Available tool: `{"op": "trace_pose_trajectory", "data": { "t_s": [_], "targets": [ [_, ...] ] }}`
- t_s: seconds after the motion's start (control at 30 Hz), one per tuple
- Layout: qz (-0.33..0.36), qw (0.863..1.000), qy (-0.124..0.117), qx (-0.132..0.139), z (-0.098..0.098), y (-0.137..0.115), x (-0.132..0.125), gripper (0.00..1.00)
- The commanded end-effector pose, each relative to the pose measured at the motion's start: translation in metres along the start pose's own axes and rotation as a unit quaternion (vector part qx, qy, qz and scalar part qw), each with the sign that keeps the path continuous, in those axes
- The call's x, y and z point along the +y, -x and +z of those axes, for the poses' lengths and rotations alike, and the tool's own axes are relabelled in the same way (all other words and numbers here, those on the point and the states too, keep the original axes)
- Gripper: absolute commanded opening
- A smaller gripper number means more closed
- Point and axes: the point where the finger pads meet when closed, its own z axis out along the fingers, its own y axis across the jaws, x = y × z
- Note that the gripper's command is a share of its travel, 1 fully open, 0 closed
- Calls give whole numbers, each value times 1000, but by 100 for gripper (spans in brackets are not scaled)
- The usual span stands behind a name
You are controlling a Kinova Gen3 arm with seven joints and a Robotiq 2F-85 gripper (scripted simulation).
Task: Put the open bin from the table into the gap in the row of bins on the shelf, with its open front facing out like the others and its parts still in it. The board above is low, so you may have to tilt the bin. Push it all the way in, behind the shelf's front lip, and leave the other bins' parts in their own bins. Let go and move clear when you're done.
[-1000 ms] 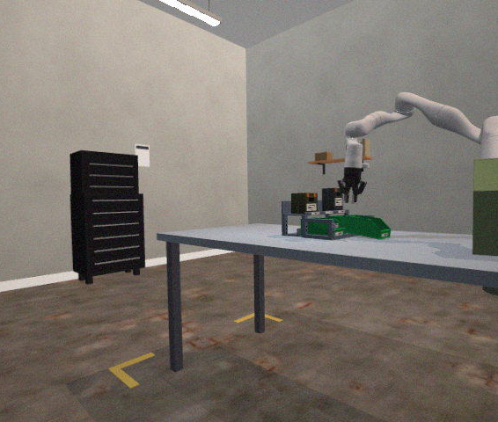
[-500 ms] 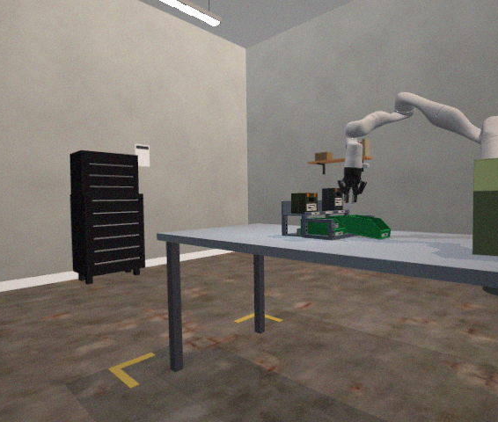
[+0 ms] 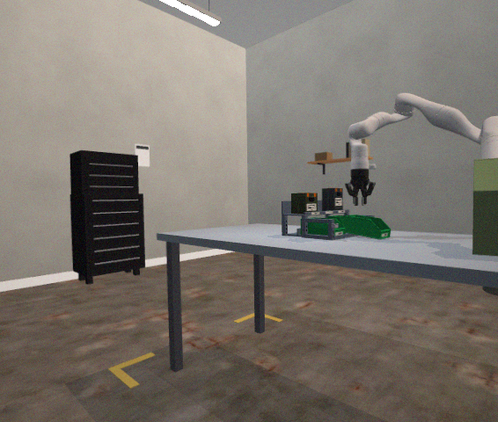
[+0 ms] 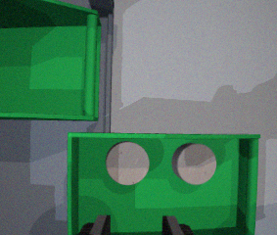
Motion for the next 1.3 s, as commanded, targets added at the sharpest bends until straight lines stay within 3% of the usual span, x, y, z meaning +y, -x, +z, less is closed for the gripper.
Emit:
{"op": "trace_pose_trajectory", "data": {
  "t_s": [0.0,0.07,0.23,0.63,0.8,1.2,1.27],
  "targets": [
    [0,1000,-1,-1,-1,0,-1,39],
    [0,1000,-1,-1,-1,0,-1,39],
    [0,1000,-1,-1,10,5,48,39],
    [0,1000,-1,-1,10,5,48,39],
    [0,1000,-1,0,22,10,102,39],
    [0,1000,-1,0,22,10,102,39],
    [0,1000,-1,0,24,11,113,39]
  ]
}}
